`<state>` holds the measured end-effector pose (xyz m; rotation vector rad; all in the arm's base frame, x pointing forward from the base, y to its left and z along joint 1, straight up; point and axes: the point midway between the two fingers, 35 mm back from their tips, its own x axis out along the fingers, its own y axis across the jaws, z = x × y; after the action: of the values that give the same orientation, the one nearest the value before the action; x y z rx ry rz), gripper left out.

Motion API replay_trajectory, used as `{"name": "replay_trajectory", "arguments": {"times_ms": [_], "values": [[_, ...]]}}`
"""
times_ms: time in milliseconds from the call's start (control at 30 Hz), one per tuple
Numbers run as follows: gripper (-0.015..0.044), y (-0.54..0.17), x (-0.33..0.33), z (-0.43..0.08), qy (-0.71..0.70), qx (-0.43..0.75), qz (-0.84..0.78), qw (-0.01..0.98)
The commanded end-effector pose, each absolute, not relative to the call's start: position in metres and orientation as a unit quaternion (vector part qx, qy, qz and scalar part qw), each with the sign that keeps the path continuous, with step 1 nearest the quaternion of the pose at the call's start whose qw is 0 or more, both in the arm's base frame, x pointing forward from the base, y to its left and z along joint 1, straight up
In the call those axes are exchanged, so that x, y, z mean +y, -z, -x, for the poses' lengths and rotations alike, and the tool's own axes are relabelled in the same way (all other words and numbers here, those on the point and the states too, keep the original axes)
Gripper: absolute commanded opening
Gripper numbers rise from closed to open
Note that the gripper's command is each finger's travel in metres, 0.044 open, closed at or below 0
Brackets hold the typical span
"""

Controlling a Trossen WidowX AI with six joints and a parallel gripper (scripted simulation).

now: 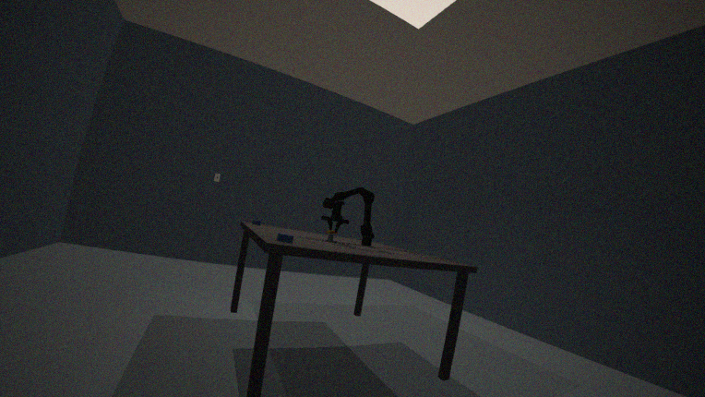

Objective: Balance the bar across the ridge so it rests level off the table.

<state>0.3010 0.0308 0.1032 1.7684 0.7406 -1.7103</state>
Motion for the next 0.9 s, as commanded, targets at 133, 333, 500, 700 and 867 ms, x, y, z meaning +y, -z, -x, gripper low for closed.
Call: {"name": "replay_trajectory", "arguments": {"times_ms": [133, 333, 500, 700, 867], "values": [[0.0, -0.103, 0.0307, -0.3012, 0.639, 0.275, -0.661, 0.282], [0.0, -0.1025, 0.0307, -0.3012, 0.639, 0.275, -0.661, 0.282], [0.0, -0.102, 0.0308, -0.3012, 0.639, 0.275, -0.661, 0.282], [0.0, -0.1016, 0.0308, -0.3012, 0.639, 0.275, -0.661, 0.282], [0.0, -0.1012, 0.0308, -0.3012, 0.639, 0.275, -0.661, 0.282]]}}
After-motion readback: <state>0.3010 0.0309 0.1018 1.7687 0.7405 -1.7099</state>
